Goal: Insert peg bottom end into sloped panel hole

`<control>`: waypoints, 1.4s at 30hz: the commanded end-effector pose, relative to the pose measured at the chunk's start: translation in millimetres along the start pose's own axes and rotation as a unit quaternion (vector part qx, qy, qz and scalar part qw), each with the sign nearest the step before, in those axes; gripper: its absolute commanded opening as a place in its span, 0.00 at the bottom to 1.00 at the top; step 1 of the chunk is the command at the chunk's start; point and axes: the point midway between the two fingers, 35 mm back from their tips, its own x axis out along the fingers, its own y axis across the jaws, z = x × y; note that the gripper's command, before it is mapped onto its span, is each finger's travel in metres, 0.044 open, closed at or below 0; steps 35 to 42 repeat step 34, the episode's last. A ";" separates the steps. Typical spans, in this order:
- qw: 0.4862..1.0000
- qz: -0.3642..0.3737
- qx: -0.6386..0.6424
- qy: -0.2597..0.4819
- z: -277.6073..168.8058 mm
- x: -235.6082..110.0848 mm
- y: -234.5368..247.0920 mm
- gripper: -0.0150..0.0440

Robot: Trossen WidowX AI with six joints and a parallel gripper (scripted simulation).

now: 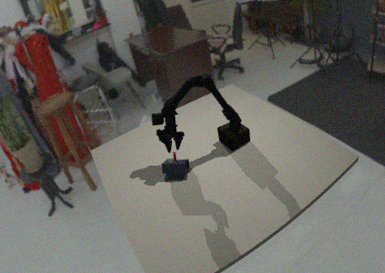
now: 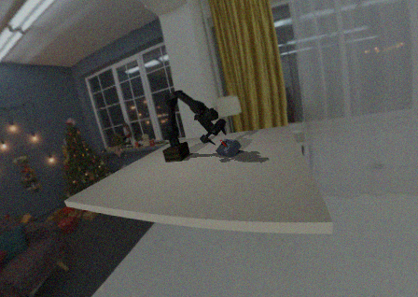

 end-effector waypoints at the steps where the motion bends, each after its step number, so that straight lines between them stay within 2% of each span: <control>1: 1.000 0.003 -0.003 -0.002 1.0 -13.4 1.9 1.00; 22: 1.000 0.002 -0.001 -0.001 1.3 -59.3 -3.1 1.00; 42: 1.000 0.002 -0.001 -0.001 1.3 -60.8 -3.2 1.00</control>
